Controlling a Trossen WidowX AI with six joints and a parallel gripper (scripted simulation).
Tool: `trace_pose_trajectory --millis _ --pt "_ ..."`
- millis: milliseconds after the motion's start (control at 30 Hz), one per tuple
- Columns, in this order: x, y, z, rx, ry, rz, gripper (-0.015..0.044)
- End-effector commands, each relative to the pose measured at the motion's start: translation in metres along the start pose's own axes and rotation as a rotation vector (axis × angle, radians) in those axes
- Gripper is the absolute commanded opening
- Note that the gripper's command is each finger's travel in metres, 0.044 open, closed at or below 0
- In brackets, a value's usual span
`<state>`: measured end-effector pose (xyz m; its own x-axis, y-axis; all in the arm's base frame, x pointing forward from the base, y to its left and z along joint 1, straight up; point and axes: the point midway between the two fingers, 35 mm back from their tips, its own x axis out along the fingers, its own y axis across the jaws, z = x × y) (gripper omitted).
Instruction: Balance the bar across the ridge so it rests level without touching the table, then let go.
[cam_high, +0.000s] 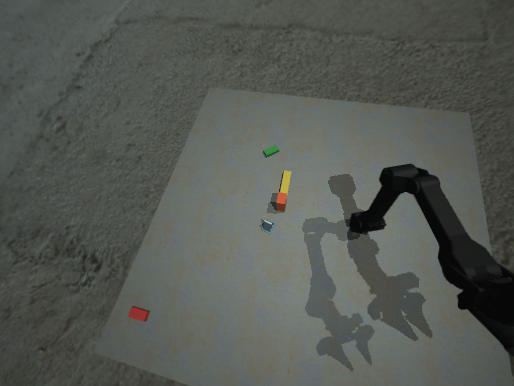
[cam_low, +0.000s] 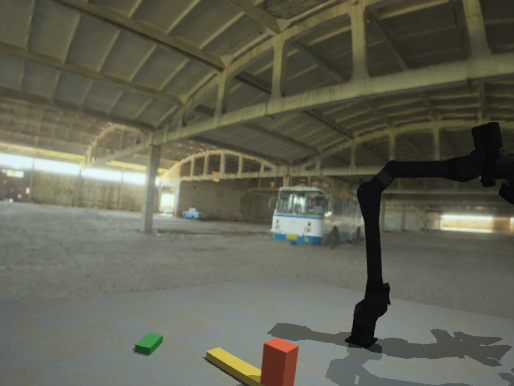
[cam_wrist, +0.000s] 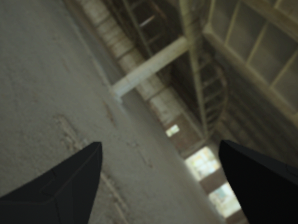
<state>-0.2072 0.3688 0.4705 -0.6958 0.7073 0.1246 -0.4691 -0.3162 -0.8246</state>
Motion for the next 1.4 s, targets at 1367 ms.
trace_pose_trajectory --millis 1367 --pt "-0.153 -0.089 -0.216 0.466 0.703 -0.364 0.0315"
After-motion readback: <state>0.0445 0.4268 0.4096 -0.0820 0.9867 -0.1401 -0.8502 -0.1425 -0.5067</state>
